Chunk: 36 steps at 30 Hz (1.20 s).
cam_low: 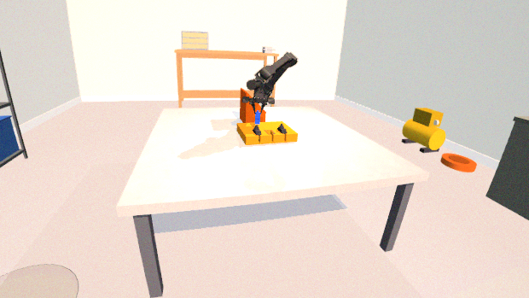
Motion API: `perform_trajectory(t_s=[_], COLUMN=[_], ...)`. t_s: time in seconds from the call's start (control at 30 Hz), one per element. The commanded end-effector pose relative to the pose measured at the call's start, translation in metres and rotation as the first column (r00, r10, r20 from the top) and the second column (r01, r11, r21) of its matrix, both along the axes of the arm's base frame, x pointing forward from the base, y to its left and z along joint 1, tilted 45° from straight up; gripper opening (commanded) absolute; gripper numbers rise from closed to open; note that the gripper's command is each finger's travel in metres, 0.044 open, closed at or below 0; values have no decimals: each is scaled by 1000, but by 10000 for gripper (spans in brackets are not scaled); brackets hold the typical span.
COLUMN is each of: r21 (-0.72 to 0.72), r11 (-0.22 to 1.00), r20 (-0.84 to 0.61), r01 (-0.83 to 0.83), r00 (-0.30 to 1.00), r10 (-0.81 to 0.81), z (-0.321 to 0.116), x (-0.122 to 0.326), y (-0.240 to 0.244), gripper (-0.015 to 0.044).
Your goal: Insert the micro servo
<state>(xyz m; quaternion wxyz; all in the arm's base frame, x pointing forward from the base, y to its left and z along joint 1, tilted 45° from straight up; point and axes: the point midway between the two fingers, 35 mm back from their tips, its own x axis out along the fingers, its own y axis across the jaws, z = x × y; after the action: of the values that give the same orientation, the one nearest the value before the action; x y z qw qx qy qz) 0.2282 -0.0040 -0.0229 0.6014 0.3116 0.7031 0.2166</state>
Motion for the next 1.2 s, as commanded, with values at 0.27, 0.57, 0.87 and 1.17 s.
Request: perform_trajectory(t_s=[0.27, 0.57, 0.87, 1.17], r21=[-5, -4, -3, -45], r11=[1000, 1000, 1000, 979], r20=[7, 7, -6, -193], r01=[-4, -4, 8, 198], r00=[1000, 1000, 1000, 960], r10=[4, 4, -8, -203], z=[2, 14, 32, 32], x=[15, 16, 13, 13], y=[-3, 10, 28, 29], gripper=[0, 0, 0, 0])
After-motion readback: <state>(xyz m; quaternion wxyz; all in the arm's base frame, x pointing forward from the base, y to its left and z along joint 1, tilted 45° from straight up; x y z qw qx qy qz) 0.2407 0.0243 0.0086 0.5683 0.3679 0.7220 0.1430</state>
